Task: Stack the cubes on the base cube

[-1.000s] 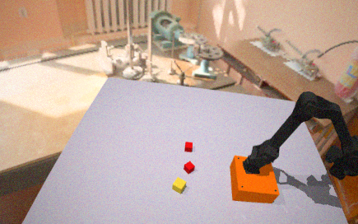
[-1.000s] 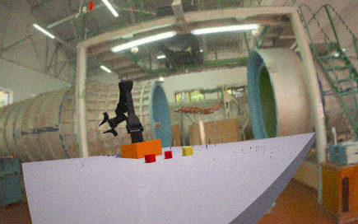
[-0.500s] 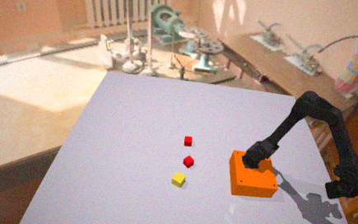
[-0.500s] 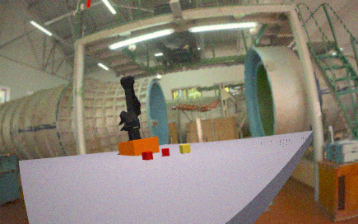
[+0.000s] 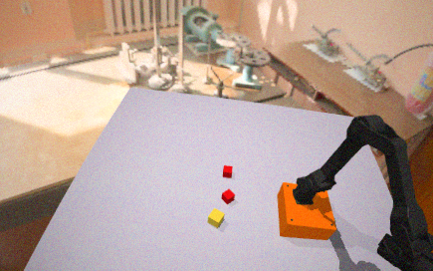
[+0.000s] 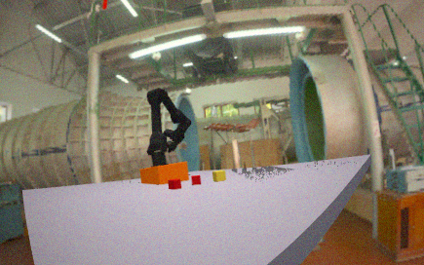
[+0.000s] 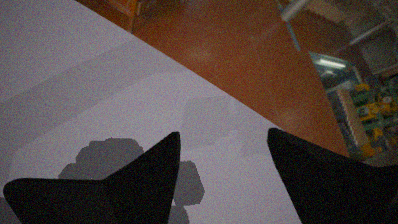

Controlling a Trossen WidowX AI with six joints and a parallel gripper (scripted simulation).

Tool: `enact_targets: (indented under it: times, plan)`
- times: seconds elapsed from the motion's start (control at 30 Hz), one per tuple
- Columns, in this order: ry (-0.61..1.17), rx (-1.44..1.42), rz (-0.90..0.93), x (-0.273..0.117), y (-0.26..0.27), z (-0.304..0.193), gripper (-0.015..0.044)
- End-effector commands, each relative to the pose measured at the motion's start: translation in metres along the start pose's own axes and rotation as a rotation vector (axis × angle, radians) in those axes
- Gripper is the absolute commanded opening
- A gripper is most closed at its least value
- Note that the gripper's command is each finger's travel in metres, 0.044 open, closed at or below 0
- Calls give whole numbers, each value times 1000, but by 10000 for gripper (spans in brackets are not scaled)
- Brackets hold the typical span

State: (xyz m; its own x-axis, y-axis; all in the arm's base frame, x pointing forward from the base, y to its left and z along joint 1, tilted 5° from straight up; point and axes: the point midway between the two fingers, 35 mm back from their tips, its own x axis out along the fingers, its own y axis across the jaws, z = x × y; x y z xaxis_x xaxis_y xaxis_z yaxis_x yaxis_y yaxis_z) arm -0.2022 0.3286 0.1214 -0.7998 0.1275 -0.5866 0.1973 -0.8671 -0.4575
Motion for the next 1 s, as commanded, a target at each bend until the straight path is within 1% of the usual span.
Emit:
enact_targets:
  times: [0.0, 0.23, 0.47, 0.73, 0.97]
  plan:
    - [105, 245, -74, -32, -8, -43, 265]
    - [234, 619, -209, -88, -6, -103, 265]
    - [332, 997, -369, -148, 11, -155, 265]
    - [405, 1428, -580, -218, 49, -202, 265]
    - [433, 1802, -789, -276, 97, -229, 265]
